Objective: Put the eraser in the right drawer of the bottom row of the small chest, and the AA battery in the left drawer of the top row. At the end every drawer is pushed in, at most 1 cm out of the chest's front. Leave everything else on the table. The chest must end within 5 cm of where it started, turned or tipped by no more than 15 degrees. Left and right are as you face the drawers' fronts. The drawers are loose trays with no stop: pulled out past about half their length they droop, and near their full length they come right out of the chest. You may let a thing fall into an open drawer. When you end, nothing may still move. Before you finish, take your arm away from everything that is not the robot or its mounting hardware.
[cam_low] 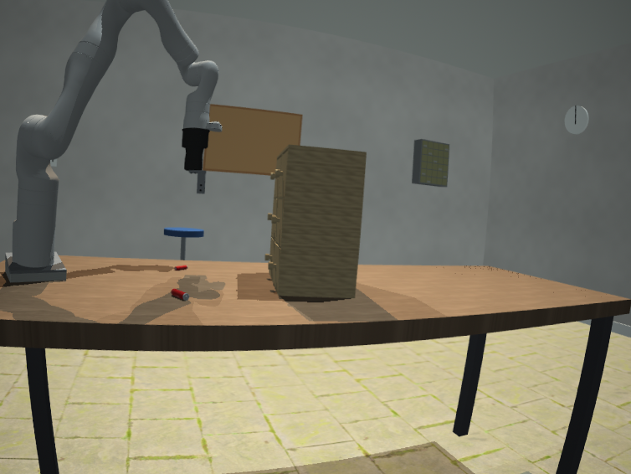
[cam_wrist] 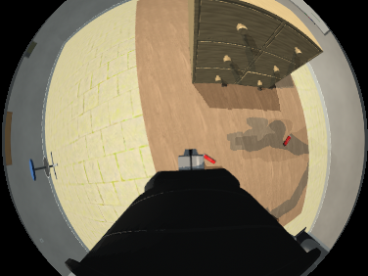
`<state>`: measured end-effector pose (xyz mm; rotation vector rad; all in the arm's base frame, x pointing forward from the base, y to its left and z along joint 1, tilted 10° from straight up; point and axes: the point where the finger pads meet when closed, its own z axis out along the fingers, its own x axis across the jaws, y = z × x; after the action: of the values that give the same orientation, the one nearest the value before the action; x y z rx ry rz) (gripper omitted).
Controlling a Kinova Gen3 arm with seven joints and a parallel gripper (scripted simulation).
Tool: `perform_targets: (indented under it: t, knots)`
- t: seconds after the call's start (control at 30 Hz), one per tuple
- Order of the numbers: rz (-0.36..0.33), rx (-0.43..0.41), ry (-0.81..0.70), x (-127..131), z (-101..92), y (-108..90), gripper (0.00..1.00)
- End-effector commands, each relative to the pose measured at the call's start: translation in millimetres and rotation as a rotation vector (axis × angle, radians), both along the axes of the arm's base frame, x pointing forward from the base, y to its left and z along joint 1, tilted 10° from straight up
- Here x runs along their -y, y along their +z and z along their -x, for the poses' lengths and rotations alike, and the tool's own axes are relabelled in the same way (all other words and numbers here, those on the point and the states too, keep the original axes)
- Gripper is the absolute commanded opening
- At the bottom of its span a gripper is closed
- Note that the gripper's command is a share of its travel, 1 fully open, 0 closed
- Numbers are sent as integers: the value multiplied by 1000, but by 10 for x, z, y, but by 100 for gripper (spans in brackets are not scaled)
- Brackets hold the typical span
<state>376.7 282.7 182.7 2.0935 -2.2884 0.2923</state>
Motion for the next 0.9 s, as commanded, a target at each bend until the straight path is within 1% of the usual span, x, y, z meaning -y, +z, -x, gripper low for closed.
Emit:
perform_targets:
  t: [0.0,0.87]
  knots:
    - [-2,-3,-3,0,-12,11,0]
    - [-5,-22,-5,-4,-1,24,0]
